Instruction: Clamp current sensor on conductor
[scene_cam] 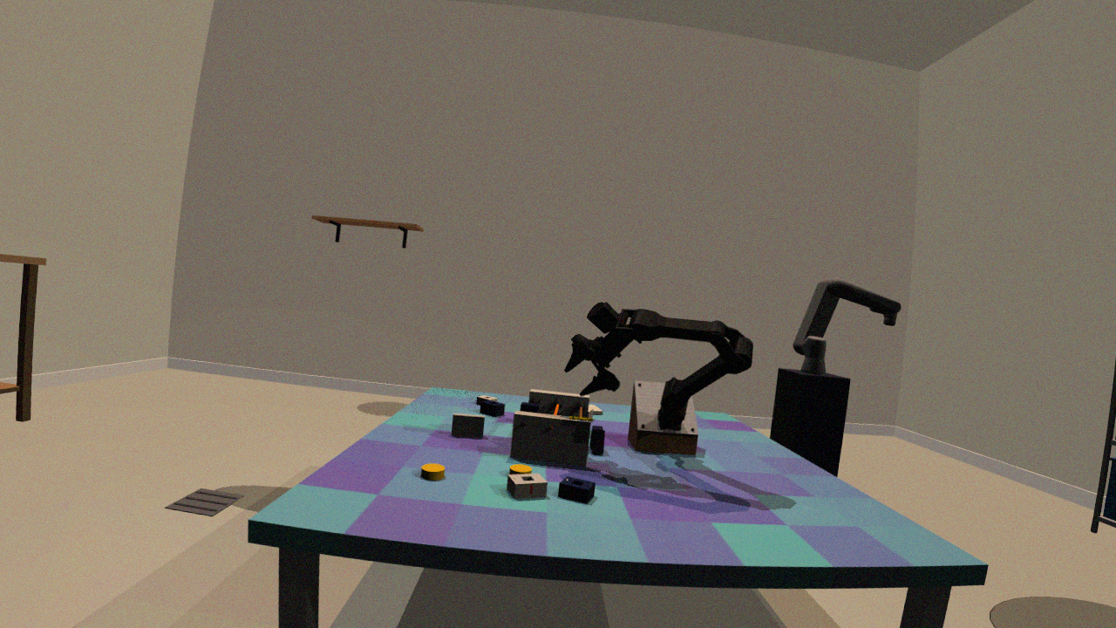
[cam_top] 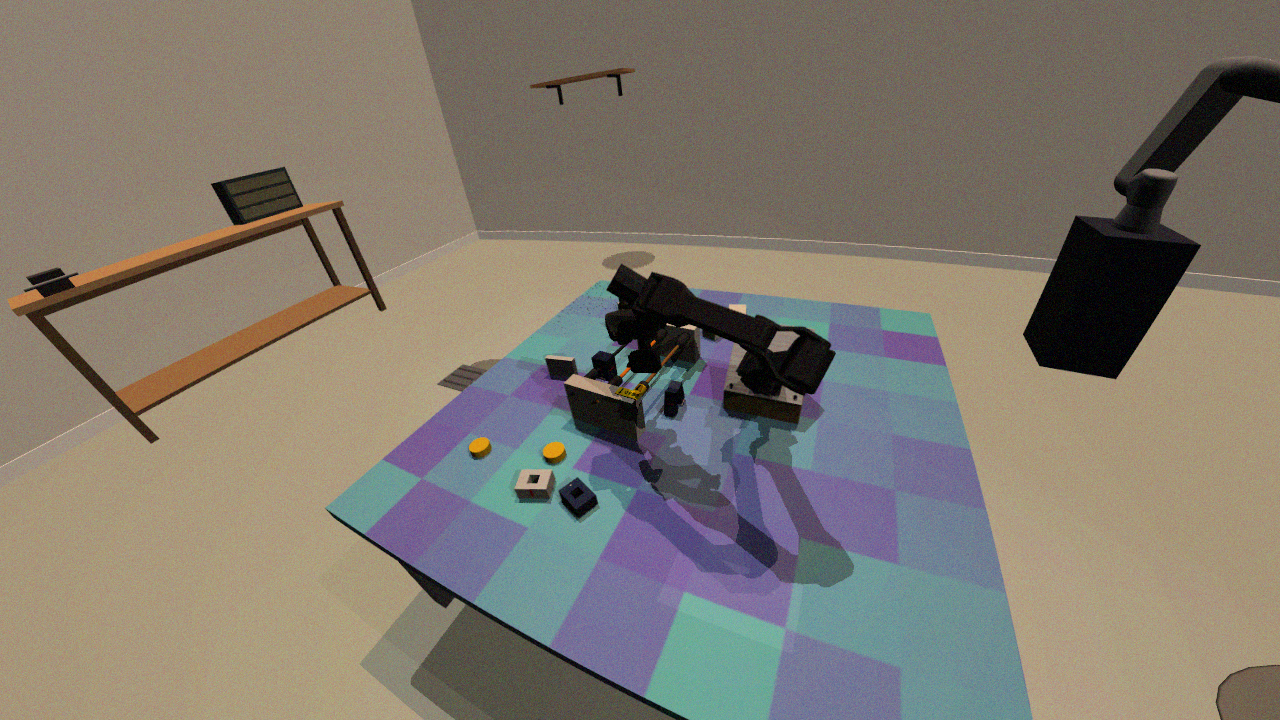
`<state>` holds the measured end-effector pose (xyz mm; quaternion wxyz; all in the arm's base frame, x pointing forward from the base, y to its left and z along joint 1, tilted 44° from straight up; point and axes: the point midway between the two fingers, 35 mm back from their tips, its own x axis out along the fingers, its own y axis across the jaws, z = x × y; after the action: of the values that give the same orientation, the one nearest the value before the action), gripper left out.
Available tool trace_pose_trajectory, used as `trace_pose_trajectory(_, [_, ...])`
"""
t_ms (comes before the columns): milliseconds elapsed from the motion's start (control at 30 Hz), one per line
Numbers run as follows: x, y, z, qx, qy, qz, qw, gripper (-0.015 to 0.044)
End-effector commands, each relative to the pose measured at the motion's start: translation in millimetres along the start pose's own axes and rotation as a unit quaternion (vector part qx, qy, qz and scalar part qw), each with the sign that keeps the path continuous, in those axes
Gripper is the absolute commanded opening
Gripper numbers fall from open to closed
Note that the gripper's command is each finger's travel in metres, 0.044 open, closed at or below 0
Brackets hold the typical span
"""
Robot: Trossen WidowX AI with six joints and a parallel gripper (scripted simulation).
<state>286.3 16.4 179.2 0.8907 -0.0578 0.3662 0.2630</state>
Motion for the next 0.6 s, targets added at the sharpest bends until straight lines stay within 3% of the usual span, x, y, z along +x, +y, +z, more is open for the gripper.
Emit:
trace_pose_trajectory(0, [-29.1, 38.9, -11.6, 0.12, 0.016, 0.249, 0.961, 0.044])
trace_pose_trajectory(567, [-30.3, 39.5, -10.8, 0.124, 0.014, 0.253, 0.959, 0.044])
